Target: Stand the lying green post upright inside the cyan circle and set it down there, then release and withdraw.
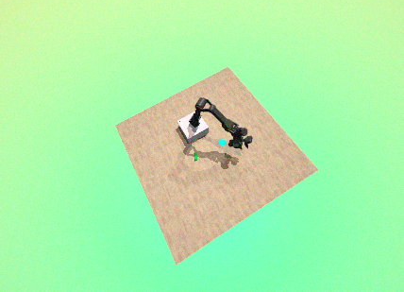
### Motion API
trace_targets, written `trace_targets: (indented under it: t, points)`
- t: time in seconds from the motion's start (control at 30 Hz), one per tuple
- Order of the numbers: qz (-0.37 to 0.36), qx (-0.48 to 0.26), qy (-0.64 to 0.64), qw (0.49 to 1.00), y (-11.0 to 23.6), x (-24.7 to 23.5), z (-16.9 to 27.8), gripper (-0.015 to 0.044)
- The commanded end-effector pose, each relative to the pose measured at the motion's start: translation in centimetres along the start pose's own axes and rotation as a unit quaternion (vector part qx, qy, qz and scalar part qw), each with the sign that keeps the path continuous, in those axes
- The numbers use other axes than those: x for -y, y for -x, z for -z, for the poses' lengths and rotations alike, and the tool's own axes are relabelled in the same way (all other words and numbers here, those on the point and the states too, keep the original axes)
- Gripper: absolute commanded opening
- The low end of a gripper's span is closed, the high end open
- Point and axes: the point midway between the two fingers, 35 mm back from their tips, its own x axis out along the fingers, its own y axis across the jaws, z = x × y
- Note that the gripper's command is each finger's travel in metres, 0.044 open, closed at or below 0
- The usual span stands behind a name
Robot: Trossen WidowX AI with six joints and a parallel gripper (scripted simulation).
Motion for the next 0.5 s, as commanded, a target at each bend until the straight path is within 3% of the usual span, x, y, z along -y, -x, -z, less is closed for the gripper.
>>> trace_targets:
  t: [0.0, 0.47]
  points:
    - [0.042, 0.007, 0.031, 0.999, 0.2, 2.5, -3.5, 0.0233]
    - [0.217, -0.041, 0.118, 0.968, 4.0, 15.8, -13.8, 0.0233]
